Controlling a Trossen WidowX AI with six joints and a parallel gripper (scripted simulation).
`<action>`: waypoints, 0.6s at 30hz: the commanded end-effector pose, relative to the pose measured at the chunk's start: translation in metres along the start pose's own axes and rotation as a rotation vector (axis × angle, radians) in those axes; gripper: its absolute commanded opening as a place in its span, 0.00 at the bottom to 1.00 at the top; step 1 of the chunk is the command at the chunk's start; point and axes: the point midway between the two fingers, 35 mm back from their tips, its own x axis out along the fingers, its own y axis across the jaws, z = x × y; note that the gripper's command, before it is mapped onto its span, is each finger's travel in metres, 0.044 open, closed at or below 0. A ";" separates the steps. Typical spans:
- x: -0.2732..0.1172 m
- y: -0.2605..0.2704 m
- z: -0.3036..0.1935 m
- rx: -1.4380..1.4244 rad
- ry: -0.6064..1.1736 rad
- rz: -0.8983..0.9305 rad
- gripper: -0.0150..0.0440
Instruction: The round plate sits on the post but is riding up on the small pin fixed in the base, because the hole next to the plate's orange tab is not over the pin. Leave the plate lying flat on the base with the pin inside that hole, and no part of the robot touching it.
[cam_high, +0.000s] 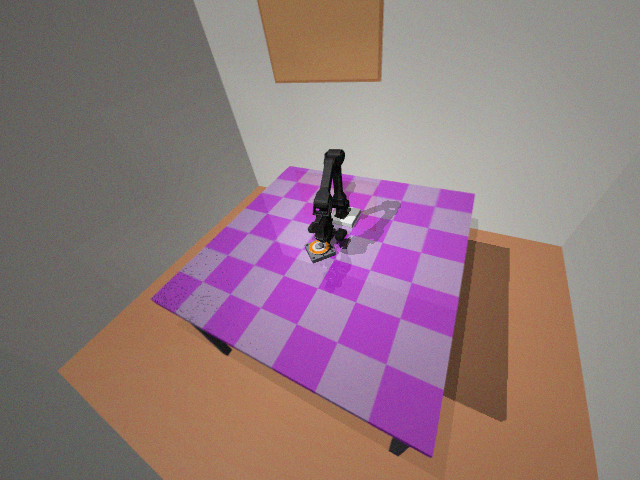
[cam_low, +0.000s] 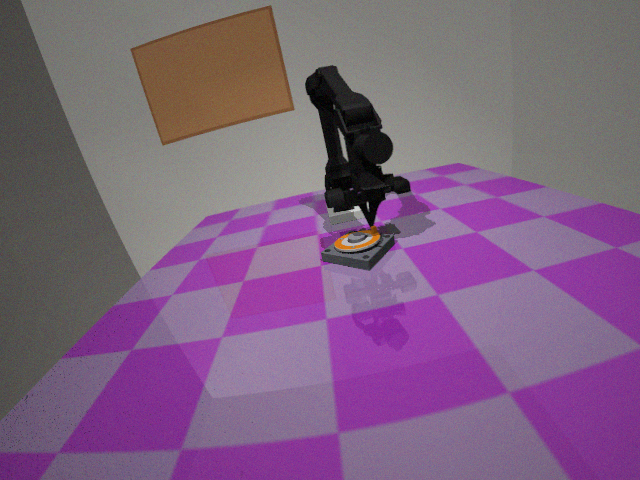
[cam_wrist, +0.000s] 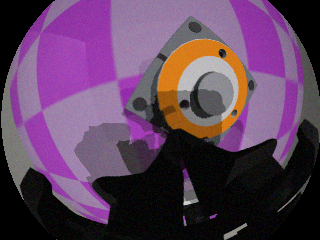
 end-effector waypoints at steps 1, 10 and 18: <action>0.002 0.002 0.003 0.003 0.004 0.003 0.25; 0.003 0.008 0.015 0.003 0.003 0.003 0.25; 0.003 0.010 0.025 0.003 0.002 0.003 0.25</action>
